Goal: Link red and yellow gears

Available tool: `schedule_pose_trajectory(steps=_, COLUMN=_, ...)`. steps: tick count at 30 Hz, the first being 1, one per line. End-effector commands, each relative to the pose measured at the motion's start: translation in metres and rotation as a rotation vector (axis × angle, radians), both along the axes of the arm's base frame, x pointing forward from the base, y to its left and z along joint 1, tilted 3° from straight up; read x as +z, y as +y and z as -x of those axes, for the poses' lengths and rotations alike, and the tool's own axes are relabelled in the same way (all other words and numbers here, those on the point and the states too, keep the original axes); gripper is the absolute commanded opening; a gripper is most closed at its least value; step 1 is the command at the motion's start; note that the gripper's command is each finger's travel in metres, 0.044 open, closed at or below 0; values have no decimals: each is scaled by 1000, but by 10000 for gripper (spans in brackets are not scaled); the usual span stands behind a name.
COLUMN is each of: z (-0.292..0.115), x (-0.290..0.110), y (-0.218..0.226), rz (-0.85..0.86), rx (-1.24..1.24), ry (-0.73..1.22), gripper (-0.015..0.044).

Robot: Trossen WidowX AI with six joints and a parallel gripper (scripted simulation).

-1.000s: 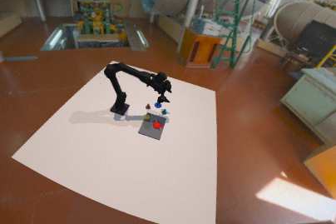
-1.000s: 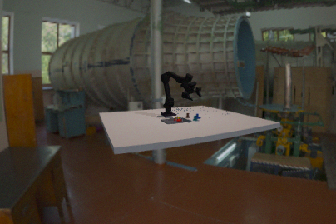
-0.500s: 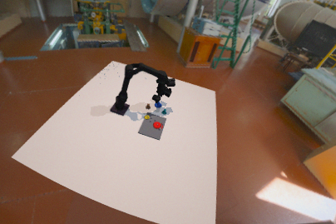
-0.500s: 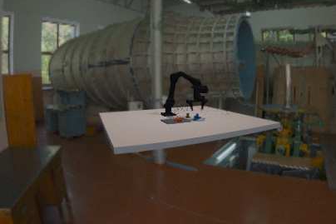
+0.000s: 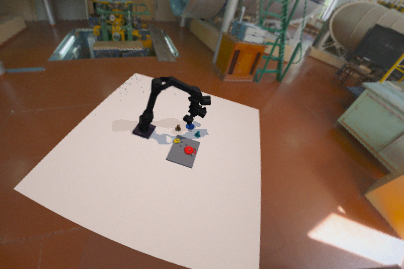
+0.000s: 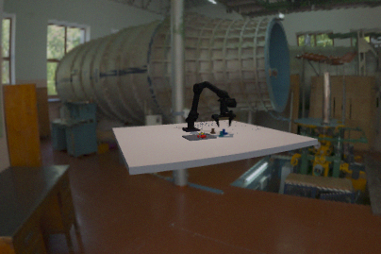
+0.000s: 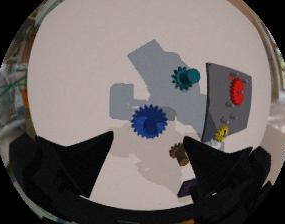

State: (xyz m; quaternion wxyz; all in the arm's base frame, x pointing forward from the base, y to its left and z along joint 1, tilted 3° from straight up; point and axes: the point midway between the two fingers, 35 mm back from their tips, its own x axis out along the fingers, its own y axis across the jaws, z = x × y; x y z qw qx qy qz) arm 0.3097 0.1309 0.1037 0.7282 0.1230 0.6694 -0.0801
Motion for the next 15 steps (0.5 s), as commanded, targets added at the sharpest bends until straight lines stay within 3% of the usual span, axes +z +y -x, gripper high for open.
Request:
schedule_pose_trajectory(steps=1, z=1, x=-10, y=-1, rz=8, rx=-5, ry=14, gripper=440)
schedule_pose_trajectory(steps=15, z=0, x=-30, y=-1, rz=8, rx=-5, ry=14, gripper=440)
